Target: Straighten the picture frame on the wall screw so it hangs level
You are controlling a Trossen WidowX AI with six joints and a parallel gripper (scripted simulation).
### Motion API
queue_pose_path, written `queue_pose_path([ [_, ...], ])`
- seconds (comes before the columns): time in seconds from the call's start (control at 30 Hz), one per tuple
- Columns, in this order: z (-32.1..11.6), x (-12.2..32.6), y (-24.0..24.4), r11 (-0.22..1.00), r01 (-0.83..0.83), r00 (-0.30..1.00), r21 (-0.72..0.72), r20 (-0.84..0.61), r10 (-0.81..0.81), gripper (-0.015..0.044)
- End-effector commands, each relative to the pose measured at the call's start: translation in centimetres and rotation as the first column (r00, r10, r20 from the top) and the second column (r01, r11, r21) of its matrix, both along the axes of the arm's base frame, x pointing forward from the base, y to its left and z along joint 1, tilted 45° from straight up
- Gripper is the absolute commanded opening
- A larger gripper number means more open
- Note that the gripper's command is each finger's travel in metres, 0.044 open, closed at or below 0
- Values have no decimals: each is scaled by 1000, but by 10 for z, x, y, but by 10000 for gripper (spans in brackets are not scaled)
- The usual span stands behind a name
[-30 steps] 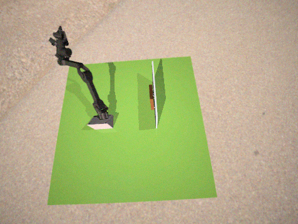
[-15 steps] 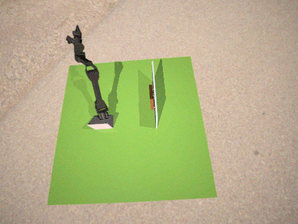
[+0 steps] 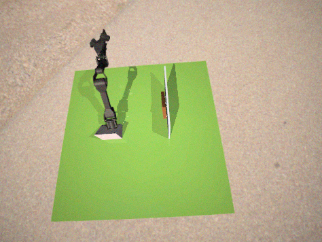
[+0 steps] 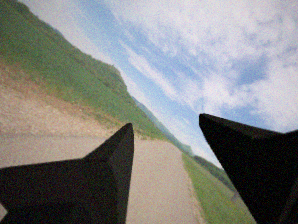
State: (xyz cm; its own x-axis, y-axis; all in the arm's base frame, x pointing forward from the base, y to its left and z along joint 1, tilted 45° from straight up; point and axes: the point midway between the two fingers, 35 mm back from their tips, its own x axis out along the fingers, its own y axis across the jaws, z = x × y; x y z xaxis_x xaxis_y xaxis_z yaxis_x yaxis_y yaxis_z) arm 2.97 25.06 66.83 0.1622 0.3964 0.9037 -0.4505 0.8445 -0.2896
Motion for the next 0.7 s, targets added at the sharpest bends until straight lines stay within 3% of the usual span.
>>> queue_pose_path([
  [0.0,-35,58,-25,989,-127,981,-79,-155,114,260],
  [0.33,-86,111,-67,968,-244,883,-56,-425,199,260],
  [0.67,-151,148,-116,952,-284,675,116,-681,285,260],
])
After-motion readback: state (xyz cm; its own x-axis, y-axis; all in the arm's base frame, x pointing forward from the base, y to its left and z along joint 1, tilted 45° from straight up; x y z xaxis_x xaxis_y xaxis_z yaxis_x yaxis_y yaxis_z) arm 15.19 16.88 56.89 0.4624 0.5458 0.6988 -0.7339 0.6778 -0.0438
